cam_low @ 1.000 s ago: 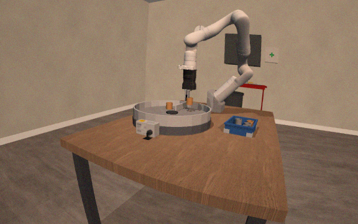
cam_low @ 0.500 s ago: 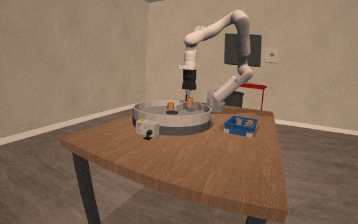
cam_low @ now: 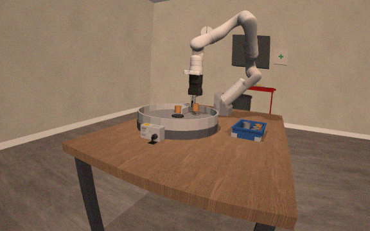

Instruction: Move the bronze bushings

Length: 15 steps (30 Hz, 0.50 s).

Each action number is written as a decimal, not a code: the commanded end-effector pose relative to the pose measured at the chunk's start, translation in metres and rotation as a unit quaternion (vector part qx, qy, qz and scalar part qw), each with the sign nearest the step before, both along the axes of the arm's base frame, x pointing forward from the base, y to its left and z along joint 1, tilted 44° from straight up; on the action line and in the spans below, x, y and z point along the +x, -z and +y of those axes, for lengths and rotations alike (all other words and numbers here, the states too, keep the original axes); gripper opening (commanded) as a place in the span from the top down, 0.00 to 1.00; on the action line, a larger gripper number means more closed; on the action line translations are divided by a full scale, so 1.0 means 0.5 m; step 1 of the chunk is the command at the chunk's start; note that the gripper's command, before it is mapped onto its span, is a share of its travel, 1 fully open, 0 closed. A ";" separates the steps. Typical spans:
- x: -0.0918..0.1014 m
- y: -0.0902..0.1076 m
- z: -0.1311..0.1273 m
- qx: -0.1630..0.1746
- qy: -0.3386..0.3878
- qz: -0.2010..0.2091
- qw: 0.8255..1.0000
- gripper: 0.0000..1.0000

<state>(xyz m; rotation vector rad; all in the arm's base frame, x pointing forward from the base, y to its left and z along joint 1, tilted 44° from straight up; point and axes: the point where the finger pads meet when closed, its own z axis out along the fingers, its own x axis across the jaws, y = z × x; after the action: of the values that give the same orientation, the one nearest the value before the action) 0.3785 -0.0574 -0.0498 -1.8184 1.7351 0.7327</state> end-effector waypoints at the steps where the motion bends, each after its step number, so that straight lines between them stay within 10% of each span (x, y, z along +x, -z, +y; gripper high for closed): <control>1: 0.002 0.009 0.011 0.002 0.001 -0.001 1.000 1.00; 15: 0.001 0.027 0.029 0.002 0.001 -0.001 1.000 1.00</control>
<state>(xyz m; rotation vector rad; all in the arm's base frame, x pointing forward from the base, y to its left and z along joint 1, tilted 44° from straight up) 0.3777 -0.0447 -0.0619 -1.8189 1.7348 0.7374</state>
